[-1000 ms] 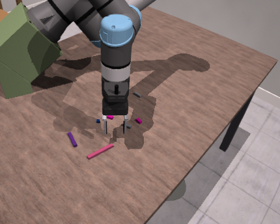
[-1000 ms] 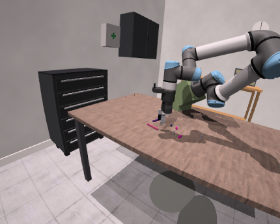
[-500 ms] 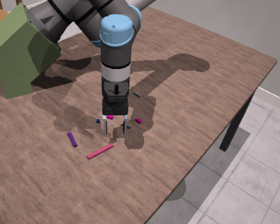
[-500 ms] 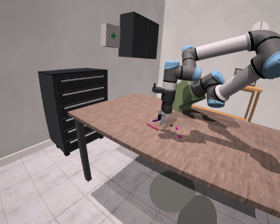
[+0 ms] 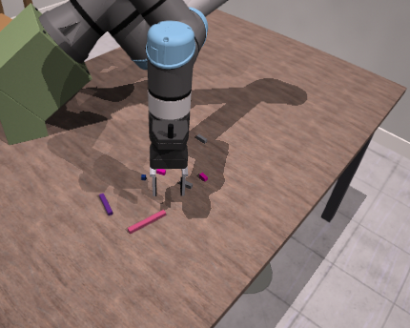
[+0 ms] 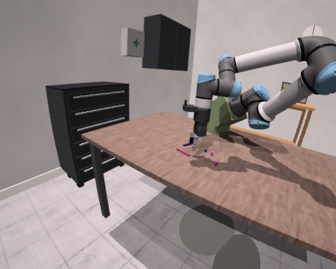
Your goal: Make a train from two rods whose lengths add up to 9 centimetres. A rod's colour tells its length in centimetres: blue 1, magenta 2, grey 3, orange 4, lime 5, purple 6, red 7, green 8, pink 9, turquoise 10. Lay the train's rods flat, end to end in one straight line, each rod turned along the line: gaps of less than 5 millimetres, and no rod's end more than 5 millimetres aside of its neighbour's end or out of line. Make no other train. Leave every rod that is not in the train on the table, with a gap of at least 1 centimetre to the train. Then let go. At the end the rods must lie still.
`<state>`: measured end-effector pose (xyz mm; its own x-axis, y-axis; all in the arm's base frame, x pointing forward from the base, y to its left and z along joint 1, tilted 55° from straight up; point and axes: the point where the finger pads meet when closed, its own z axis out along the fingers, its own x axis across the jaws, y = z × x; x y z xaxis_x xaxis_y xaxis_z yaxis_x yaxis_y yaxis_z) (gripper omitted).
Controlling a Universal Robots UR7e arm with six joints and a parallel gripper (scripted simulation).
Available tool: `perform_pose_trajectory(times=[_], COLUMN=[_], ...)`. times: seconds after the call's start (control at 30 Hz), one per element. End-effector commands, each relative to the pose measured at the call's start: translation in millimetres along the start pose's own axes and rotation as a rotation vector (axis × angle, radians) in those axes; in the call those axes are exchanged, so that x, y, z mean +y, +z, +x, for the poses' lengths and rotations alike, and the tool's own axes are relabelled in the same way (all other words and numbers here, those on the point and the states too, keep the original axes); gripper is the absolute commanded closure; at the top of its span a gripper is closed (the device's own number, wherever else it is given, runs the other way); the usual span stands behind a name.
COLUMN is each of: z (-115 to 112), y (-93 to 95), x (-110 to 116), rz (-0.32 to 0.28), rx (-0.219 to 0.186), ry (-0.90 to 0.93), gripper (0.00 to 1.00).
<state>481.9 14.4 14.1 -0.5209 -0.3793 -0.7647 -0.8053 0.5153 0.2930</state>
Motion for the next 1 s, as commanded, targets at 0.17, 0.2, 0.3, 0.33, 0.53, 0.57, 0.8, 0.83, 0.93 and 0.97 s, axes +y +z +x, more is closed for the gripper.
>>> perform_pose_trajectory(times=[0.17,0.2,0.3,0.33,0.53,0.57,0.8,0.83,0.93,0.97], z=[0,0,0,0,2,3,14,16,19,22], y=[-0.4,-0.4,-0.4,-0.4,-0.5,-0.5,-0.9,-1.0,-1.1,-1.2], x=[0,0,0,0,-1,-1,-4,-4,-5,-5], rz=[0.001,0.001,0.001,0.001,0.001,0.001,0.002,0.002,0.002,0.002], rx=[0.0,0.0,0.0,0.0,0.0,0.0,0.0,0.001,0.001,0.001], ry=[0.0,0.0,0.0,0.0,0.021,0.031,0.168,0.198,0.23,0.265], gripper=[0.0,0.0,0.0,0.0,0.0,0.0,0.0,0.0,0.0,0.0])
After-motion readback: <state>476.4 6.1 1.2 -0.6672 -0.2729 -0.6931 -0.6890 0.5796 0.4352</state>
